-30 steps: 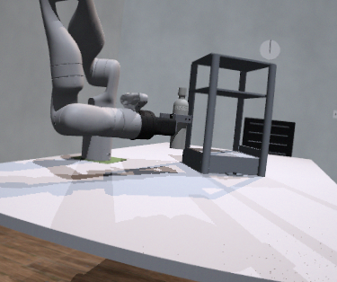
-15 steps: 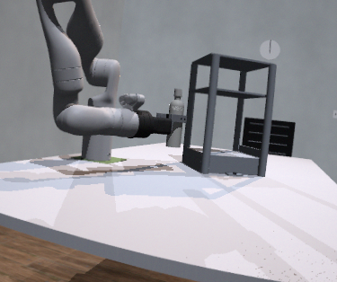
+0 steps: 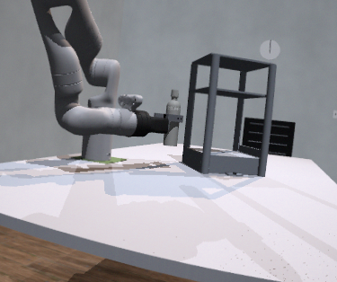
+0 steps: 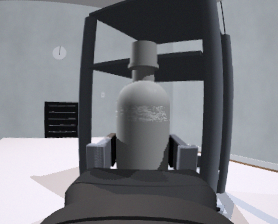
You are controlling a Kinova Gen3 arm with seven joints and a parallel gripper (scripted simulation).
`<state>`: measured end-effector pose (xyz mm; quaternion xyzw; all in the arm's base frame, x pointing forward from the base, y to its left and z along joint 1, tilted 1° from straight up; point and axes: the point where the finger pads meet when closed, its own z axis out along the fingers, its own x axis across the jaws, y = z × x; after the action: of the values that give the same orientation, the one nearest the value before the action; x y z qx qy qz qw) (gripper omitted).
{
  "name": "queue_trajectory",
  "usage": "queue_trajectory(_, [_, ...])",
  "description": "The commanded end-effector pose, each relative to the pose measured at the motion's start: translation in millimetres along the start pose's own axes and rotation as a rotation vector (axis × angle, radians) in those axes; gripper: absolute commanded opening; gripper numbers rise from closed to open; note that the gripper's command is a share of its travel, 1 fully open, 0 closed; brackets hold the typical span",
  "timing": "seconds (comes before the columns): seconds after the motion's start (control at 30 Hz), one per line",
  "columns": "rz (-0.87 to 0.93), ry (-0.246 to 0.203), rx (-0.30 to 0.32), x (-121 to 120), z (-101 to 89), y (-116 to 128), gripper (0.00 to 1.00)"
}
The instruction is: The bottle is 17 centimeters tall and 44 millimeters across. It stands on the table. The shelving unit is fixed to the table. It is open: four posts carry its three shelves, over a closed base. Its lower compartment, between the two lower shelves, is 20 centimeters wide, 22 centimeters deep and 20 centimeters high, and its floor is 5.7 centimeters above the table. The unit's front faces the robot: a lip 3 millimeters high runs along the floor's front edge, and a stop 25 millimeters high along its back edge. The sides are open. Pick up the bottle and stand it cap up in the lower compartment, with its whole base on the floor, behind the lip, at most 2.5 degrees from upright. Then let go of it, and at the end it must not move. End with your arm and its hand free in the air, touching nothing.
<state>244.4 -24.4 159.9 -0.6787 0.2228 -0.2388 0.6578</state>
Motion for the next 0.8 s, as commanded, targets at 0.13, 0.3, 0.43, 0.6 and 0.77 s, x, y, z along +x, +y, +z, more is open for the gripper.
queue_trajectory(0.13, [0.01,0.002,0.009,-11,6.5,-3,0.0])
queue_trajectory(0.3, [0.01,0.002,0.009,-21,12.5,-3,0.0])
queue_trajectory(0.43, [0.01,0.002,0.009,-29,16.7,-3,0.0])
queue_trajectory(0.6, [0.01,0.002,0.009,-35,20.5,-3,0.0])
queue_trajectory(0.77, [0.01,0.002,0.009,-41,23.8,-3,0.0])
